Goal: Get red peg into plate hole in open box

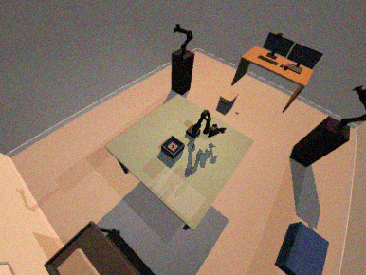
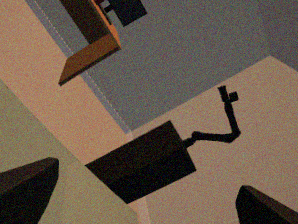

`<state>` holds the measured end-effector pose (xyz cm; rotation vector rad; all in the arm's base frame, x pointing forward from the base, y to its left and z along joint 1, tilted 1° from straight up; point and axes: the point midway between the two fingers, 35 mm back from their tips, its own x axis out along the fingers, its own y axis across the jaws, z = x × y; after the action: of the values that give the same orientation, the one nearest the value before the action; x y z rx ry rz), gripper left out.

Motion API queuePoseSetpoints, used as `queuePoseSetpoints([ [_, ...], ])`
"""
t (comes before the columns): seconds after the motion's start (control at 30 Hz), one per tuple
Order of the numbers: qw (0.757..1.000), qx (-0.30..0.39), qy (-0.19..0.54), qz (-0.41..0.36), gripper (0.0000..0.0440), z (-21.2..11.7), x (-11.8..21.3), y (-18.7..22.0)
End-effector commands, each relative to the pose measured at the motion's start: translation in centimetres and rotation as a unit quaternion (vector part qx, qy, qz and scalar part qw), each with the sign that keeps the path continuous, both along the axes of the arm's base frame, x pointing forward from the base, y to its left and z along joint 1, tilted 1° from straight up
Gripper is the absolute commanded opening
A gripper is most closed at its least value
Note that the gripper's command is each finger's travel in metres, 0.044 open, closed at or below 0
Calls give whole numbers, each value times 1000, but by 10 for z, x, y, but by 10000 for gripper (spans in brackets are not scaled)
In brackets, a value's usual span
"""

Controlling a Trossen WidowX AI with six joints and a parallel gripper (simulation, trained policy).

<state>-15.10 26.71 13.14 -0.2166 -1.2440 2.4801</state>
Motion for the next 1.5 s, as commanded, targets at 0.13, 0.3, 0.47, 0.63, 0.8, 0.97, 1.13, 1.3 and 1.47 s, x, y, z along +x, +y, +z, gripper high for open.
queuePoseSetpoints([
  [0.13,996,-53,20,-66,440,6,17,32],
  [0.3,985,-107,46,-128,440,14,37,60],
  [0.47,966,-159,76,-188,440,23,59,86],
  [0.63,940,-208,109,-246,440,31,84,106],
  [0.8,907,-255,146,-301,440,40,111,121],
  [0.97,868,-298,184,-353,440,46,139,131],
  [1.13,822,-337,224,-401,440,52,167,136],
  [1.3,770,-372,264,-445,440,55,195,136],
  [1.47,713,-404,305,-485,440,57,223,131],
])
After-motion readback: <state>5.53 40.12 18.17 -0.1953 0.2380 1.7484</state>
